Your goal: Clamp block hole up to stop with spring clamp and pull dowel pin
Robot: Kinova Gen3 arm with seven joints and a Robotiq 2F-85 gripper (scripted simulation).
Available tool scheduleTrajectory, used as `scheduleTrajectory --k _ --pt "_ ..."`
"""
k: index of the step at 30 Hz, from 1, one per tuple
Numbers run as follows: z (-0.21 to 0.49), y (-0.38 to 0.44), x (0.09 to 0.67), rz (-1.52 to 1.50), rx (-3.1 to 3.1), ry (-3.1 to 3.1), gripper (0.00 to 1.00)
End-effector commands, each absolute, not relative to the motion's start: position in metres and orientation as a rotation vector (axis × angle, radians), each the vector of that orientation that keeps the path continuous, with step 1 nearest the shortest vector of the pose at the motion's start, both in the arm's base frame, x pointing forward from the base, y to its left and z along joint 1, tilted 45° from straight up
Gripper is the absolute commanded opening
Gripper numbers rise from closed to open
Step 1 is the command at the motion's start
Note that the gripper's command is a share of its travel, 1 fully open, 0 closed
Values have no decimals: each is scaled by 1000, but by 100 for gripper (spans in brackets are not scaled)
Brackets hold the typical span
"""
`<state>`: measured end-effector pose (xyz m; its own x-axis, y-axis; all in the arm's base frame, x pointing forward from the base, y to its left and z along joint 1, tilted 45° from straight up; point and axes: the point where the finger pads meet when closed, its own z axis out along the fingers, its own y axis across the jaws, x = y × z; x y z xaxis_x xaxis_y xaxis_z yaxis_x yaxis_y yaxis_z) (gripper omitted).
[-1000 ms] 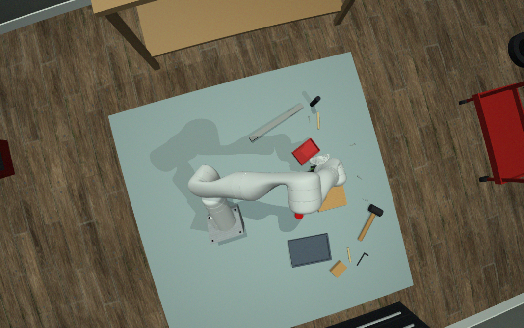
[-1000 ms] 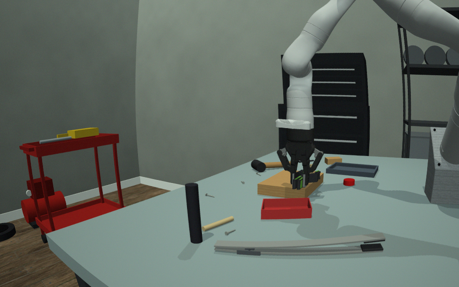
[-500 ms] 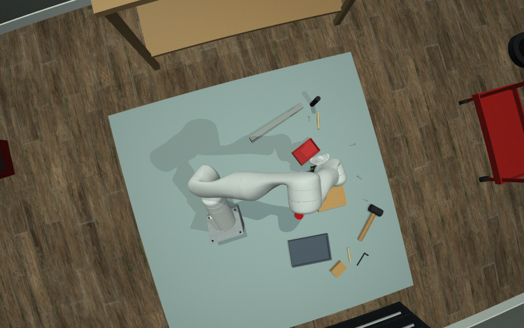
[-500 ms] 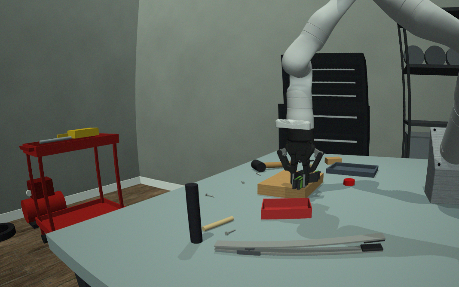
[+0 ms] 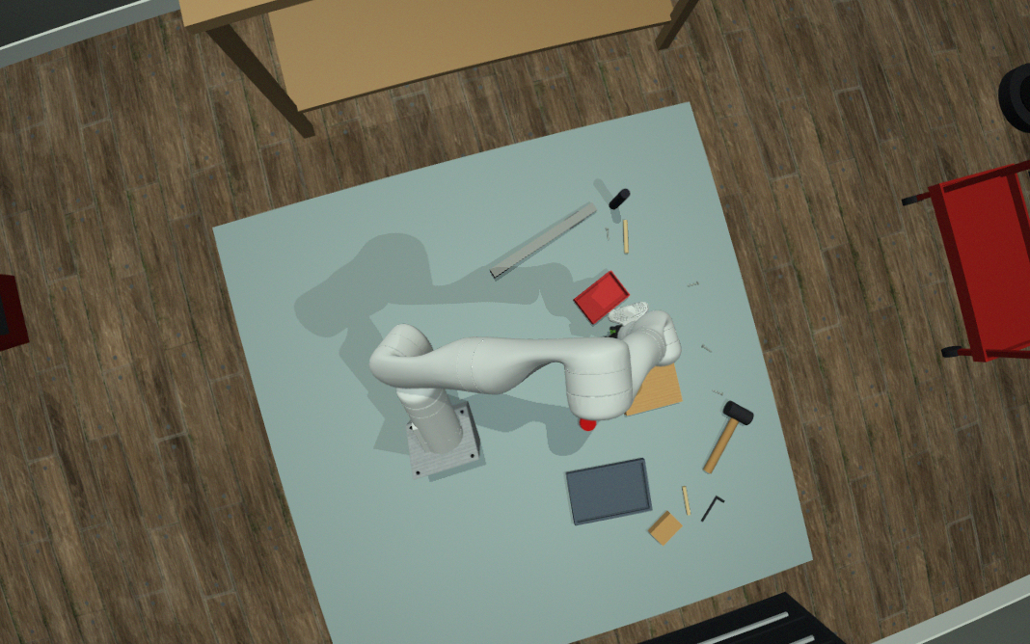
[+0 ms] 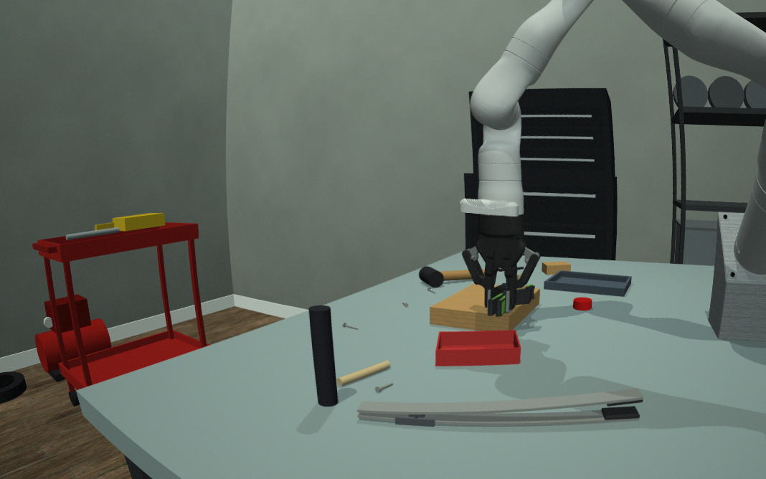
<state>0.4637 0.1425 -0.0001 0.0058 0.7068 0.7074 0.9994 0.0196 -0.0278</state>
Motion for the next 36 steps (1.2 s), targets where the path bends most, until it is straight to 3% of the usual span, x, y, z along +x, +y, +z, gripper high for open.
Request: scheduleTrajectory --k 1,36 --pt "-2 143 464 -698 -1745 -1758 34" --pt "-2 143 465 -698 -1746 -1757 43"
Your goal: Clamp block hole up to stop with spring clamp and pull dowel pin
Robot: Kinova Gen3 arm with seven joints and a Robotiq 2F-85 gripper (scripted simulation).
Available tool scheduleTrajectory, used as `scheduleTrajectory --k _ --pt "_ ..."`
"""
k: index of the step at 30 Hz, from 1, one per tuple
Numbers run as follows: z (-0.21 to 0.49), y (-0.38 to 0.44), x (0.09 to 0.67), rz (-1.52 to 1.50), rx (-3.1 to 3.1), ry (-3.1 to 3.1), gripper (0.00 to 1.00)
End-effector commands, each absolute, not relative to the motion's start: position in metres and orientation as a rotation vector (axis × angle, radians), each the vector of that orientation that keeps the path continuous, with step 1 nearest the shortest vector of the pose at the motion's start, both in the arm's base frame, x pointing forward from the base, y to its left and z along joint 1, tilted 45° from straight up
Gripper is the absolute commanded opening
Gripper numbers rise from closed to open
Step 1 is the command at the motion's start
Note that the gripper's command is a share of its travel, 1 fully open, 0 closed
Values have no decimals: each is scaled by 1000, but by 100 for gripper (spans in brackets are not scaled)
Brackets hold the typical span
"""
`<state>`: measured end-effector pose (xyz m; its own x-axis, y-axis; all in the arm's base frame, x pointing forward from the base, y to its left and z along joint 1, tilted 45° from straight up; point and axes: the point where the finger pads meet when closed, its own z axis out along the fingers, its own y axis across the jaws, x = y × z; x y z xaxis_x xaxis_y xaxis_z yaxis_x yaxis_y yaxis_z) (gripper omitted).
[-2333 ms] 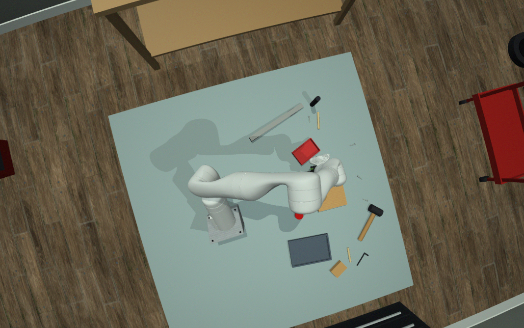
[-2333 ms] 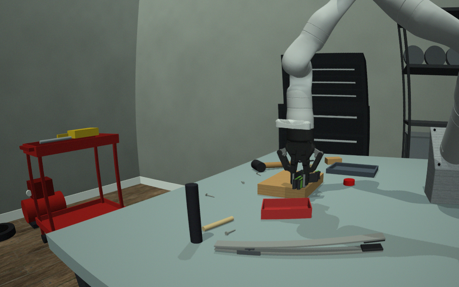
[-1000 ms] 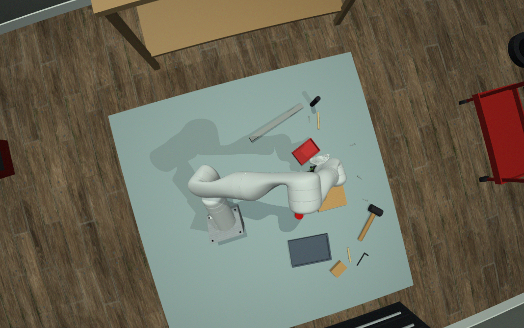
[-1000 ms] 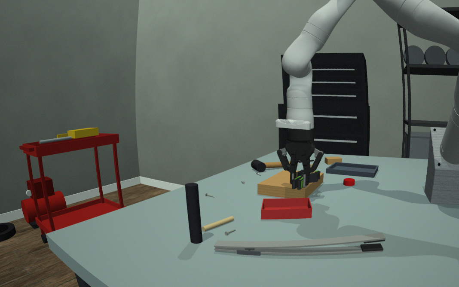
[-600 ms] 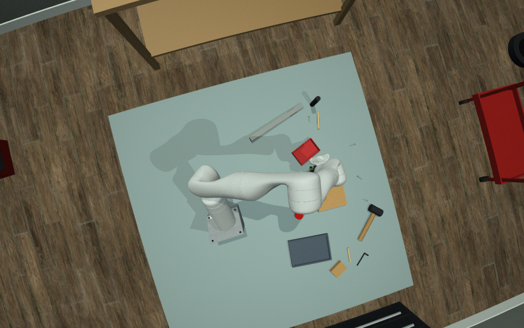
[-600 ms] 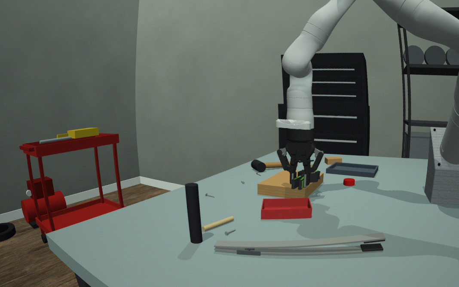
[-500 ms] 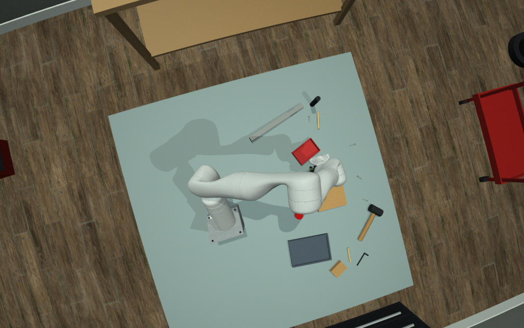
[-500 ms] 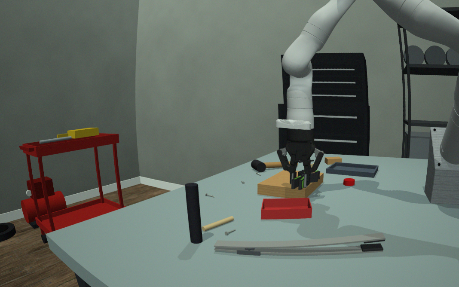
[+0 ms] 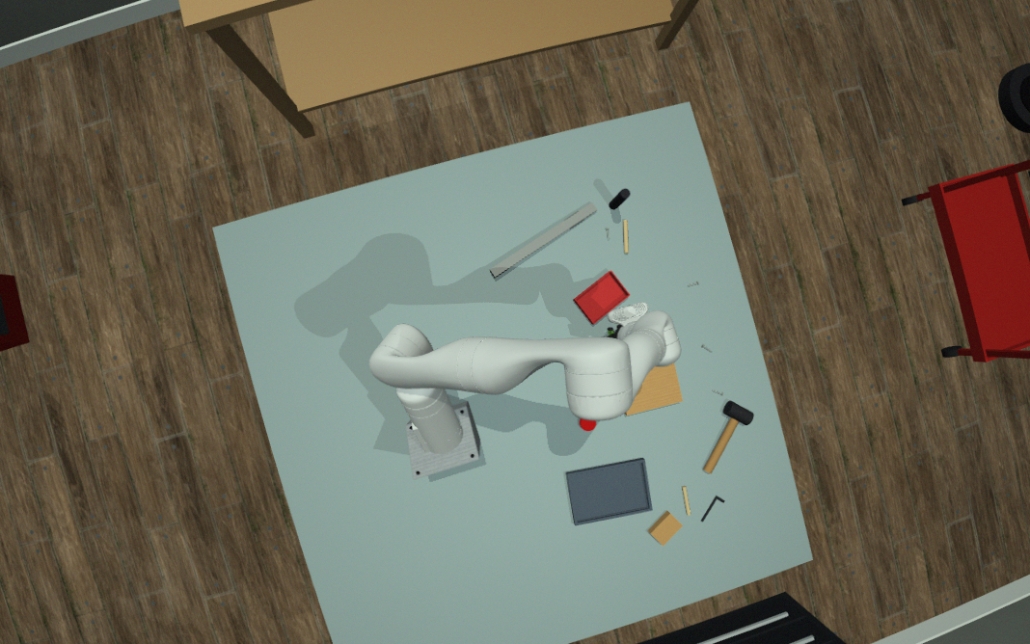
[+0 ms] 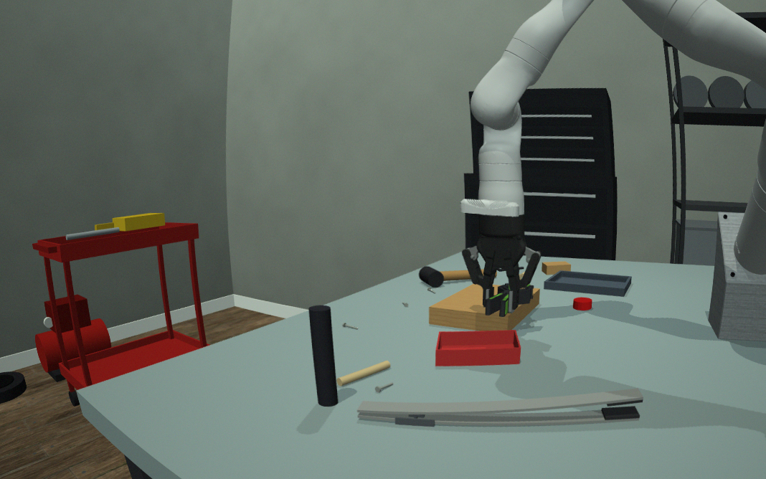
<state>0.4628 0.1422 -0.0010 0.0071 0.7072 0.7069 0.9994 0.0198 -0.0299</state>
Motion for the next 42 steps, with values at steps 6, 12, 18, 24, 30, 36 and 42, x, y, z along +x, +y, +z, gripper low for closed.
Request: scheduleTrajectory --k 6,12,18,24,30,36,42 --pt "-2 143 465 -698 -1746 -1757 44" --pt "-2 143 465 -699 -1746 -1757 45" --pt "-2 143 465 -699 -1746 -1757 47" --pt "-2 143 465 -699 -1746 -1757 48" --pt "-2 143 465 -699 -1746 -1757 50" --pt "-2 143 465 -699 -1746 -1757 51" --pt "-2 143 465 -699 -1746 -1757 52"
